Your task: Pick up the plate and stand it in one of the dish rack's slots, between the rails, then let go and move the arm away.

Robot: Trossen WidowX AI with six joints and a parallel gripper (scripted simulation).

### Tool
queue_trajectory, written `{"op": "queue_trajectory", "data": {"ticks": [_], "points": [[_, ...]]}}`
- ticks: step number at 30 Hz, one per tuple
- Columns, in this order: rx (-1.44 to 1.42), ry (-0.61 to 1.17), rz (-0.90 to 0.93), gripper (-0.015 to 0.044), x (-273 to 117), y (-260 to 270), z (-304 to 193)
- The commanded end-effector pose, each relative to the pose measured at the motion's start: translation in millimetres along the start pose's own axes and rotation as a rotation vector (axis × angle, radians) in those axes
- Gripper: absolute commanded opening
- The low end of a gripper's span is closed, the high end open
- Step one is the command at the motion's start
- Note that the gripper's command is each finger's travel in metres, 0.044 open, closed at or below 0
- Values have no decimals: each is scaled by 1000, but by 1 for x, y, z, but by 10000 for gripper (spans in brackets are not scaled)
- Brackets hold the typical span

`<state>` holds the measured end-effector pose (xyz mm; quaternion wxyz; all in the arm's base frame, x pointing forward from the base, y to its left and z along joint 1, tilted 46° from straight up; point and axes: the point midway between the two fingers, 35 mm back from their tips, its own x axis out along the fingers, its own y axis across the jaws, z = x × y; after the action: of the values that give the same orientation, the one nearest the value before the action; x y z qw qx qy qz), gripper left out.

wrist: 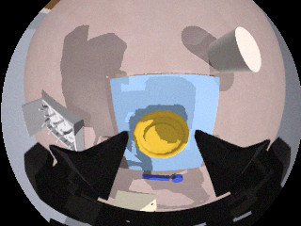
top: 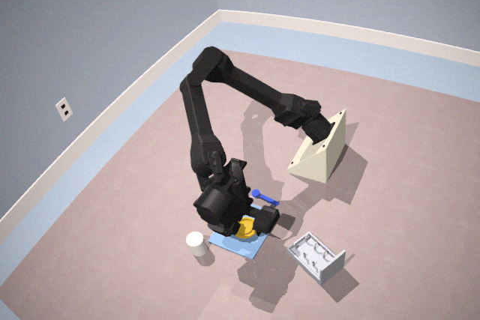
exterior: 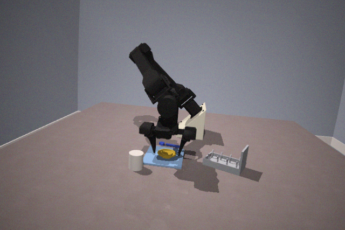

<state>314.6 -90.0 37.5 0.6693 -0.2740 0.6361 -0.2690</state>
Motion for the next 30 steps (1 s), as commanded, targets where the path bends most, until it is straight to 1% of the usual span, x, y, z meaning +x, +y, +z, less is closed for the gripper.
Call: {"op": "queue_trajectory", "data": {"ticks": [1,2,4,10,21,24,30], "points": [[-11,6,-6,400,7,1,-2],[-11,6,-6,400,7,1,-2],[-11,6,-6,357,7,1,-2],[-11,6,-6,357,7,1,-2],[-11,6,-6,283,7,1,-2],[-11,6,-4,204,4,1,-1],[-12,4,7,47,-24,5,6]]}}
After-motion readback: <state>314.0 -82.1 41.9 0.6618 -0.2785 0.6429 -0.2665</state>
